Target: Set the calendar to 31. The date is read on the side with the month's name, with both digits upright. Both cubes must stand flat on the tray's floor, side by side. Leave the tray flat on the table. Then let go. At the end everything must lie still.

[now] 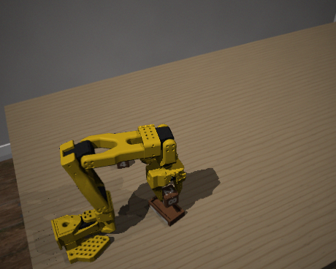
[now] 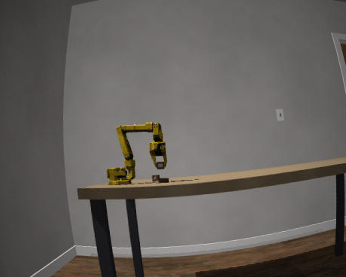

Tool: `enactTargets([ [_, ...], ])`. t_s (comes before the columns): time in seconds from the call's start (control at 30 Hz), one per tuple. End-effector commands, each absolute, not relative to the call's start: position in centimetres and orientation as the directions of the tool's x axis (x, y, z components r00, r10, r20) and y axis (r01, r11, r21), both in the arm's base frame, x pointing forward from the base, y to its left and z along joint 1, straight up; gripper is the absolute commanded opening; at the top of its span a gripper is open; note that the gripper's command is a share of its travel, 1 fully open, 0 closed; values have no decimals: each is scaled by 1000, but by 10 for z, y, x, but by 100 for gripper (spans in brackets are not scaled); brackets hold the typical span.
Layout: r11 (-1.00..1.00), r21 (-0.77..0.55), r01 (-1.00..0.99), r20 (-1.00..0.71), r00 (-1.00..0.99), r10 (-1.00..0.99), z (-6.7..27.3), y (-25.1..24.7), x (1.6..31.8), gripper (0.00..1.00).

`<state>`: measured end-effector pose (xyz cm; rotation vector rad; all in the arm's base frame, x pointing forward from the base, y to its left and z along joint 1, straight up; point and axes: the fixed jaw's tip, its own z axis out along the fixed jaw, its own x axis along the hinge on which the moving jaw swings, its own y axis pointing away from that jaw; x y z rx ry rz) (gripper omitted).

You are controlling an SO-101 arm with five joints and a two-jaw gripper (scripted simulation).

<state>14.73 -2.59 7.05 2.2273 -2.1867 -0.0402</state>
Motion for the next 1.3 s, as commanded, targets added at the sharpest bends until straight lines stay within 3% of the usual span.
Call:
enactTargets([
  [0.0, 83, -18, -996, 3, -83, -997, 75, -46, 157, 0],
  [0.4, 514, -18, -858, 3, -514, -858, 64, -128, 141, 0],
  [0.77, 662, -18, -749, 3, -662, -749, 58, -160, 122, 0],
  [1.27, 676, -50, -735, 10, -677, -736, 62, -168, 122, 0],
])
